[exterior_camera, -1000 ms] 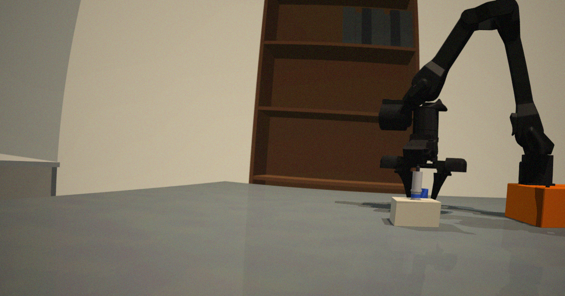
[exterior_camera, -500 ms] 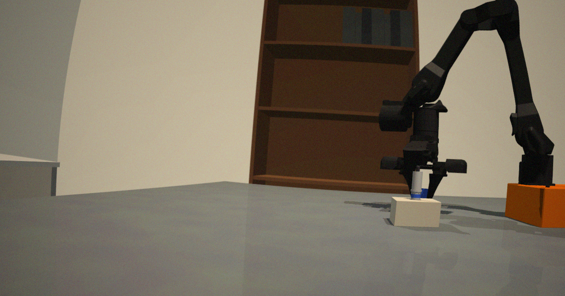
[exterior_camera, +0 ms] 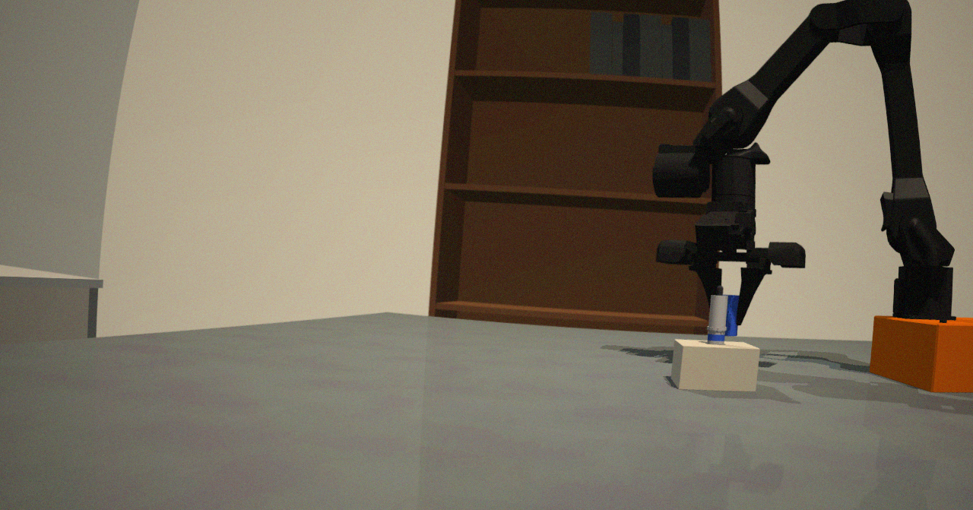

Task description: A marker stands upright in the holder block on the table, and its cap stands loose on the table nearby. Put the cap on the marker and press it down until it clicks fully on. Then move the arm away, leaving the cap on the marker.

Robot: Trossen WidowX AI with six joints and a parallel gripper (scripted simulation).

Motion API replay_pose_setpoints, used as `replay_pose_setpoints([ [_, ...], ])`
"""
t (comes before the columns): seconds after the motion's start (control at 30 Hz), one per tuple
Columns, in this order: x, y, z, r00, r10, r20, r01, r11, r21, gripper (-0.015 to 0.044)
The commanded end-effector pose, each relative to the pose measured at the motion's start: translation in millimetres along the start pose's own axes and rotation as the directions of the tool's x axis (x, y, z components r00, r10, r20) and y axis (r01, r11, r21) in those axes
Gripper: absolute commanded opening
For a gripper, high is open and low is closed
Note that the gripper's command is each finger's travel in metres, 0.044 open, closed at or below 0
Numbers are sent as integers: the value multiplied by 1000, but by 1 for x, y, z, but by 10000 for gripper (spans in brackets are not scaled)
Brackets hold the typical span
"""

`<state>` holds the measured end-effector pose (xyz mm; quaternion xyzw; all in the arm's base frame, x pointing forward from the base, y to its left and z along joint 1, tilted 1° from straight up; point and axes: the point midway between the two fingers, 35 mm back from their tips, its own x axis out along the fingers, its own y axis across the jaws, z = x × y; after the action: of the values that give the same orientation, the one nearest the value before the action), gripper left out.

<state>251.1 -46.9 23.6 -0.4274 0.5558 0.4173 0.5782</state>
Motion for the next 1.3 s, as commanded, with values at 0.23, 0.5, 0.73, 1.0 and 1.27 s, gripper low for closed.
replay_pose_setpoints([
  [0.23,-23,0,1,1000,-6,-3,6,1000,-2,0],
  [0.5,-28,-2,17,1000,-6,-1,6,1000,8,0],
  [0.73,-34,-4,38,1000,-6,1,6,1000,7,0],
  [1.0,-40,-3,61,1000,-7,-1,7,1000,-7,0],
  [1.27,-46,1,85,1000,-8,-2,8,1000,-18,0],
])
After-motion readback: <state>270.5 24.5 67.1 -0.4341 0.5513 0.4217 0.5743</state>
